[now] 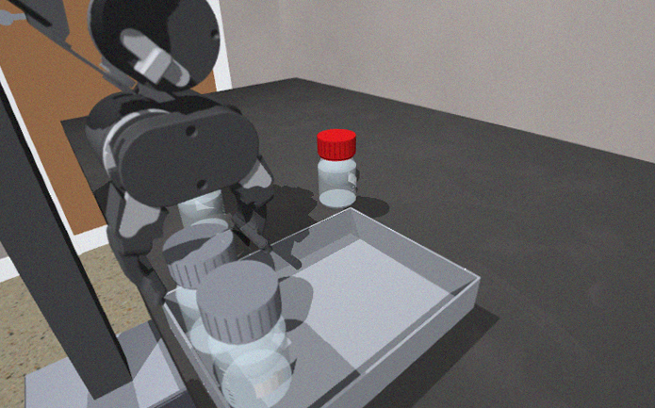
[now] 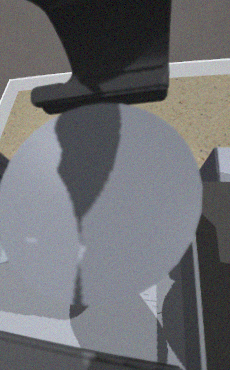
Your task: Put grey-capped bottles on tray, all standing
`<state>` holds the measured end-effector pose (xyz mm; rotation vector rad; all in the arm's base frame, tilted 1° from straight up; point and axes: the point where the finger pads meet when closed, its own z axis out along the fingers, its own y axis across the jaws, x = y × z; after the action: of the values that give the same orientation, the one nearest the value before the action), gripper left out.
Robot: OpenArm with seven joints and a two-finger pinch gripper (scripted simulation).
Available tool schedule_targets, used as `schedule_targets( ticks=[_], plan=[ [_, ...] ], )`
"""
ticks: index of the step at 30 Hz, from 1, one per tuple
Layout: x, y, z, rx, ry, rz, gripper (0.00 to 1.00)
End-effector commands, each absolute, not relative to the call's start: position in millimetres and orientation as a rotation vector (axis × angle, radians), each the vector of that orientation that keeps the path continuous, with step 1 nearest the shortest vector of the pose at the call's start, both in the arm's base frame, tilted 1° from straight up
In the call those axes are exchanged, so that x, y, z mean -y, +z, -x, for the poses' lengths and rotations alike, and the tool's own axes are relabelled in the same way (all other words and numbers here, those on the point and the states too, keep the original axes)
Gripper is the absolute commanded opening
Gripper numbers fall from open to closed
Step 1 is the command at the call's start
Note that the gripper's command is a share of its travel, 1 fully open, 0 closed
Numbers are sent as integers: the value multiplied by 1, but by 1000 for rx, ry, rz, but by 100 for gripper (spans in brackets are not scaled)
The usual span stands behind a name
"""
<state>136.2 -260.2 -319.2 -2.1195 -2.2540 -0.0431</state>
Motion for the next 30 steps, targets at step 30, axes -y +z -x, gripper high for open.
schedule_targets(
  ticks=[30],
  plan=[
    [260, -308, -137, 2256, -46, 2121, 52]
  ],
)
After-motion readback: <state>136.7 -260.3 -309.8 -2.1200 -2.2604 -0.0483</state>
